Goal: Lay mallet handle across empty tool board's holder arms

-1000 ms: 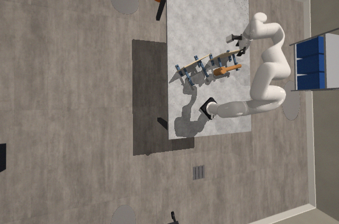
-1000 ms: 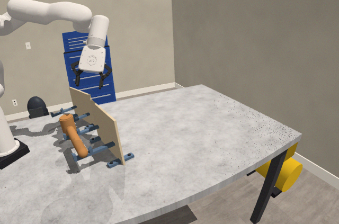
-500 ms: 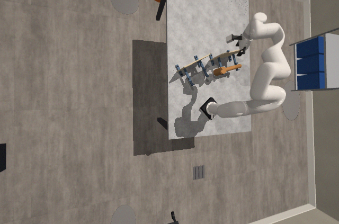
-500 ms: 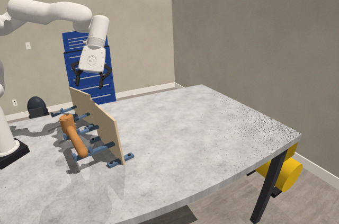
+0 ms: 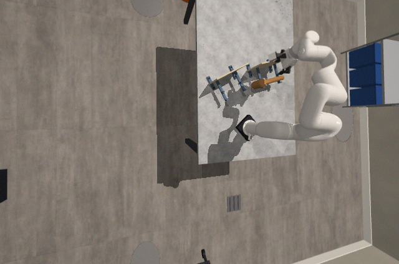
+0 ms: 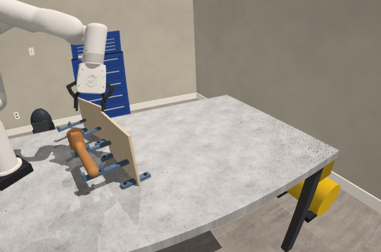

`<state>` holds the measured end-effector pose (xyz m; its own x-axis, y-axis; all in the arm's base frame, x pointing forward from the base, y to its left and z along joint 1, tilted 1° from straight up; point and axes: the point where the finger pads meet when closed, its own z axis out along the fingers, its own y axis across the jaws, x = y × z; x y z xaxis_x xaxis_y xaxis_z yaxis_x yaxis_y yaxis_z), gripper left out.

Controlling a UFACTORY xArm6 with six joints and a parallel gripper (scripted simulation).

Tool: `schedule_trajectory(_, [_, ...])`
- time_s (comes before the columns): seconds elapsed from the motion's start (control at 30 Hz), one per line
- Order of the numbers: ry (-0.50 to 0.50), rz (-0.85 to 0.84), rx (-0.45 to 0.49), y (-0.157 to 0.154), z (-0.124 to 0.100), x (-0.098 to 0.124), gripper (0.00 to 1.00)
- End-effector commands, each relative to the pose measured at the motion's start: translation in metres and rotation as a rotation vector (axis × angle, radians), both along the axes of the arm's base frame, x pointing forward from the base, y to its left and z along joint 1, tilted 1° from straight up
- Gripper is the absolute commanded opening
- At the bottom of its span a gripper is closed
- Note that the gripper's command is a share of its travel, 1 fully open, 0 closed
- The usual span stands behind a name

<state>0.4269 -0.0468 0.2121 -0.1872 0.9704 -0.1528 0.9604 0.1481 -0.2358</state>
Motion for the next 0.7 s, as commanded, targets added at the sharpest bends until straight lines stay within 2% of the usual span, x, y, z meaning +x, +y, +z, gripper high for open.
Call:
schedule_trajectory(0.0, [-0.055, 0.070, 0.084, -0.006, -0.009, -0.013, 1.00])
schedule_trajectory(0.07, [-0.094, 0.121, 0.141, -0.012, -0.021, -0.029, 1.00])
schedule_trajectory(0.33, [-0.191, 0.212, 0.220, -0.024, -0.045, -0.062, 1.00])
schedule_trajectory(0.67, [-0.195, 0.215, 0.222, -0.024, -0.046, -0.063, 1.00])
